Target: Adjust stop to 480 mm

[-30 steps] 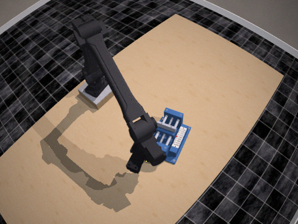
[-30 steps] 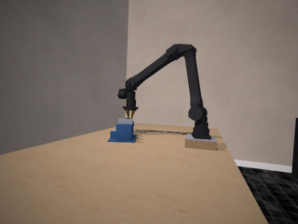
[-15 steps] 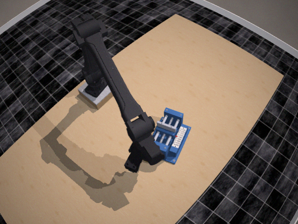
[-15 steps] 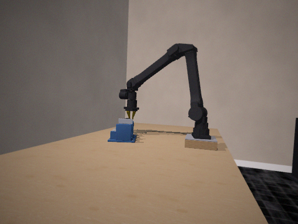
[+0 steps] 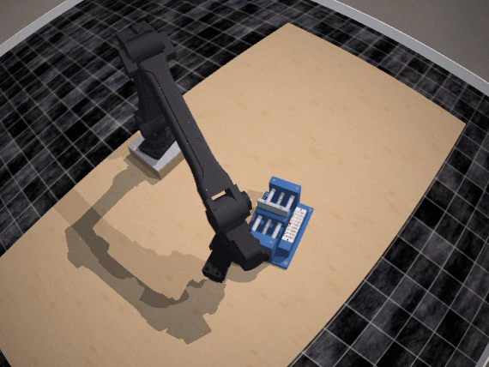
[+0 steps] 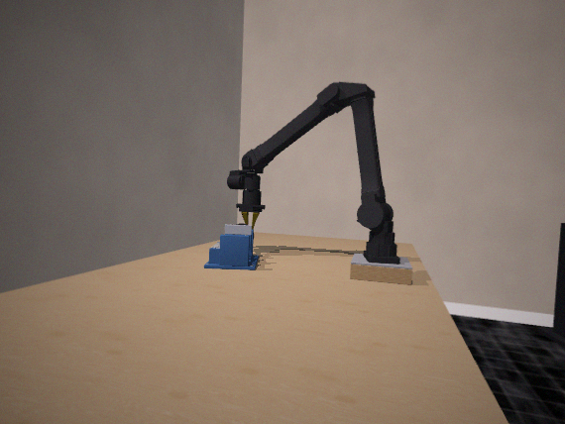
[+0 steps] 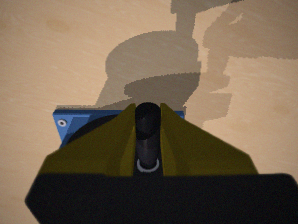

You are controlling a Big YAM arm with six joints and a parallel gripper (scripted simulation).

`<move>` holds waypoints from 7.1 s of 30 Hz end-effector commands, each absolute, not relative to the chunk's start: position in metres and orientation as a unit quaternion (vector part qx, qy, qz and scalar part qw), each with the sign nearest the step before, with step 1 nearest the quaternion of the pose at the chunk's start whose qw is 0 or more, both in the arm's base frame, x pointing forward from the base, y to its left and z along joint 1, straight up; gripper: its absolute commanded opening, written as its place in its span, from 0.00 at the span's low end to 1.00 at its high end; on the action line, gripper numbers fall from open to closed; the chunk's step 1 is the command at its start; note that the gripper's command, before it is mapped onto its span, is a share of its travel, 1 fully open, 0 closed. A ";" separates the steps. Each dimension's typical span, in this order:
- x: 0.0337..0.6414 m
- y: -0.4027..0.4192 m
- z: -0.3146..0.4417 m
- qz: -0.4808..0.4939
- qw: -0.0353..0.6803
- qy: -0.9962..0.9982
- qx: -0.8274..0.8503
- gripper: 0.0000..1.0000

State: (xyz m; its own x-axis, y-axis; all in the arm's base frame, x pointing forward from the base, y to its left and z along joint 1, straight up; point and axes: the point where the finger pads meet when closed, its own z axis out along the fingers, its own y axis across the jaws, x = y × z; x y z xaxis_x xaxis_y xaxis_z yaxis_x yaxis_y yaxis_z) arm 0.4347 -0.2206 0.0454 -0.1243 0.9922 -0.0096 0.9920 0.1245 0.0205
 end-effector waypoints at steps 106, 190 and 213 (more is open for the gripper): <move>0.510 -0.220 0.013 0.010 0.030 0.749 0.662 0.06; 0.529 -0.215 0.091 0.015 0.041 0.749 0.661 0.06; 0.484 -0.220 0.089 0.008 0.026 0.751 0.660 0.06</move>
